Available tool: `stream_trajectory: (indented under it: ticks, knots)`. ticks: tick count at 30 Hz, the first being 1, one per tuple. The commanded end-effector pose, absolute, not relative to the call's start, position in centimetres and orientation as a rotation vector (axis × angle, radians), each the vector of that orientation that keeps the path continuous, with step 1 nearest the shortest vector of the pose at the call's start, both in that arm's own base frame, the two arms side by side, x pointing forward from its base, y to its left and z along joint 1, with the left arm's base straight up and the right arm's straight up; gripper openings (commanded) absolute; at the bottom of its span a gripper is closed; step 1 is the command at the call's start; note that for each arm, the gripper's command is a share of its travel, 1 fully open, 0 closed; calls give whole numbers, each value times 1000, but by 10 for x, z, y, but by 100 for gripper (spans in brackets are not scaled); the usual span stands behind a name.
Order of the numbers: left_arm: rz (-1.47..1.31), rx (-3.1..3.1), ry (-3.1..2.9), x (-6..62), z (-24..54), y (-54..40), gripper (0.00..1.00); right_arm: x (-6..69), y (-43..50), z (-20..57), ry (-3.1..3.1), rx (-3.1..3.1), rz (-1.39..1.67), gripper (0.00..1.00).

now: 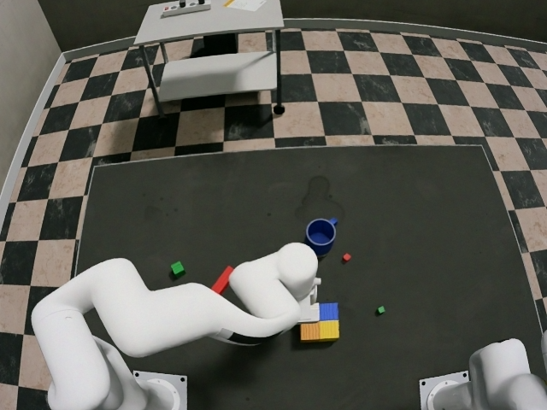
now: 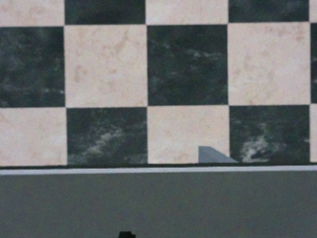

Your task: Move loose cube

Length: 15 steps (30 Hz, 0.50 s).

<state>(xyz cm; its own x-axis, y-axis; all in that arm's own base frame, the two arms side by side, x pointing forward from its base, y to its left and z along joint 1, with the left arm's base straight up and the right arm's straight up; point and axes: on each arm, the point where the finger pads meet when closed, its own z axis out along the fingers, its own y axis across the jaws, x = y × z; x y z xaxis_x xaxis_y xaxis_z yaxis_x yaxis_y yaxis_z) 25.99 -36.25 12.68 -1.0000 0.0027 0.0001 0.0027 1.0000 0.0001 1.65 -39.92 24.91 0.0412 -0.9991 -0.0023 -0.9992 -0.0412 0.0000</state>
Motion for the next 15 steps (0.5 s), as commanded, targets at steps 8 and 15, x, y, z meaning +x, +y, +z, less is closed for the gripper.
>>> stream_trajectory:
  ticks: [8,15]
  knots:
    - [3,57,-3143,261,128,-364,48,16,-400,250,2175,-2267,0,100]
    - [4,230,-3135,263,128,-367,48,16,-400,250,2175,-2267,0,100]
